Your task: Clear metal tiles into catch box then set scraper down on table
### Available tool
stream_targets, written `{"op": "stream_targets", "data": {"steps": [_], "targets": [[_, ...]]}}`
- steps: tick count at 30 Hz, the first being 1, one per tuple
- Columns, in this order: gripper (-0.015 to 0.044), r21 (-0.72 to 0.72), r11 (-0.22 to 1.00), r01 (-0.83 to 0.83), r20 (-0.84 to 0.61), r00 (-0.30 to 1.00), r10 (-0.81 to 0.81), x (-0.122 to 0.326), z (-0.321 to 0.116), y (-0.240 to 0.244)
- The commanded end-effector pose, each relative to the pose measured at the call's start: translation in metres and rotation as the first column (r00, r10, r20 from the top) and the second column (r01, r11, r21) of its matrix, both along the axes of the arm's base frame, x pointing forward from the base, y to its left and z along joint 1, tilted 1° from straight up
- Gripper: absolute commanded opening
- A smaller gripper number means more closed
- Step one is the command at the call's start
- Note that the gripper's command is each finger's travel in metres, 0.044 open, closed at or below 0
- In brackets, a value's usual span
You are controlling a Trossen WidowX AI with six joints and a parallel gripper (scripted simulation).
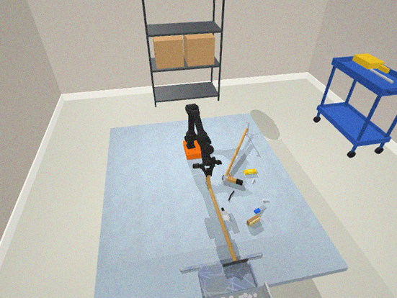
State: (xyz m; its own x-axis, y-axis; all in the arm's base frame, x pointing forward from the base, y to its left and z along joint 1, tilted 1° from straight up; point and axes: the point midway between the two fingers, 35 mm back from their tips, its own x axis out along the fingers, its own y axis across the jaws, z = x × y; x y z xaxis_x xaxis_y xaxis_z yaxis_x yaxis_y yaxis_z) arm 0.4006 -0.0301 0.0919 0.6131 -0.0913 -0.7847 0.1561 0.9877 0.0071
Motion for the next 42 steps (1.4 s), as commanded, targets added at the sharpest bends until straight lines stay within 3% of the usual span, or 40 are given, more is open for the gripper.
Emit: {"op": "stream_targets", "data": {"steps": [1,42], "targets": [[0.0,-0.002,1.0,0.005,0.016,1.0,-0.005,-0.006,0.004,0.0],[0.0,-0.003,1.0,0.004,0.018,1.0,-0.004,-0.071,-0.01,0.004]]}}
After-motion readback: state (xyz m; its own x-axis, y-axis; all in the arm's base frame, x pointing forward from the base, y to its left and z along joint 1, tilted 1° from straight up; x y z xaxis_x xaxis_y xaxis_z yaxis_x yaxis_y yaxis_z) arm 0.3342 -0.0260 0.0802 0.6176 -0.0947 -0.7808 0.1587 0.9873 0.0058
